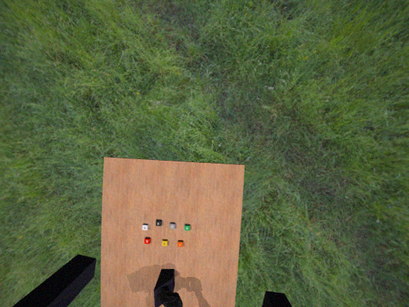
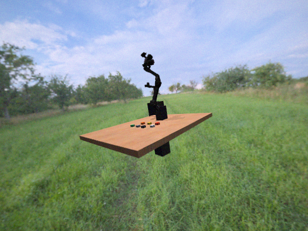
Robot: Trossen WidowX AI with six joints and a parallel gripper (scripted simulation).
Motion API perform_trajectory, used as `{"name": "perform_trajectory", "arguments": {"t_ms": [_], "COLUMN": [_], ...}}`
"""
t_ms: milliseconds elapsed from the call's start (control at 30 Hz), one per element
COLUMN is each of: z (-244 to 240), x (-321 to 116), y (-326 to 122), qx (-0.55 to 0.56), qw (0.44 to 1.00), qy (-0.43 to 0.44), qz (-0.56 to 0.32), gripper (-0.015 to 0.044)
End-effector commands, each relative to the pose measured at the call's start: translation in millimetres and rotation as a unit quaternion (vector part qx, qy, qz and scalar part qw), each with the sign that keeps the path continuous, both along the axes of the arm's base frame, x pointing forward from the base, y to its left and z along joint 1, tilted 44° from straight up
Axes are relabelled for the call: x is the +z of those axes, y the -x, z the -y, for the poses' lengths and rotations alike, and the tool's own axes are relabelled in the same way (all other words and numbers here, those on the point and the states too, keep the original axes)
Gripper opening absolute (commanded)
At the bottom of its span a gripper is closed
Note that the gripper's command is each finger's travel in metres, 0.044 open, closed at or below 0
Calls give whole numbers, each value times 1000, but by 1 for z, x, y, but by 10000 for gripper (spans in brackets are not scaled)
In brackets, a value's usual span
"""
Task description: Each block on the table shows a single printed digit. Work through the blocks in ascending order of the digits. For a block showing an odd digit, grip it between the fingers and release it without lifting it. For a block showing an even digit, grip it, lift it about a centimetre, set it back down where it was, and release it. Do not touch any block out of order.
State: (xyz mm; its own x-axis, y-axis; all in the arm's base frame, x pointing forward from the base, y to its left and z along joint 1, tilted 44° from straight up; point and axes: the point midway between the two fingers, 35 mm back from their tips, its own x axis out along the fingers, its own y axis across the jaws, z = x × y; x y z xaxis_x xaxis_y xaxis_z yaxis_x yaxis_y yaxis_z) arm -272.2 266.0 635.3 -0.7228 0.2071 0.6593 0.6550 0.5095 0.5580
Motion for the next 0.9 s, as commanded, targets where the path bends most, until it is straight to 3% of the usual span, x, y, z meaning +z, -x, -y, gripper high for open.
{"name": "perform_trajectory", "arguments": {"t_ms": [0, 133, 467, 867], "z": [3, 72, 186, 323], "x": [2, 39, 78, 77], "y": [-1, -27, -91, -222], "qx": [3, 55, 149, 268], "qw": [1000, 994, 959, 857], "qy": [-3, -62, -163, -304], "qz": [-3, -70, -177, -319], "gripper": [400, 400, 400, 400]}}
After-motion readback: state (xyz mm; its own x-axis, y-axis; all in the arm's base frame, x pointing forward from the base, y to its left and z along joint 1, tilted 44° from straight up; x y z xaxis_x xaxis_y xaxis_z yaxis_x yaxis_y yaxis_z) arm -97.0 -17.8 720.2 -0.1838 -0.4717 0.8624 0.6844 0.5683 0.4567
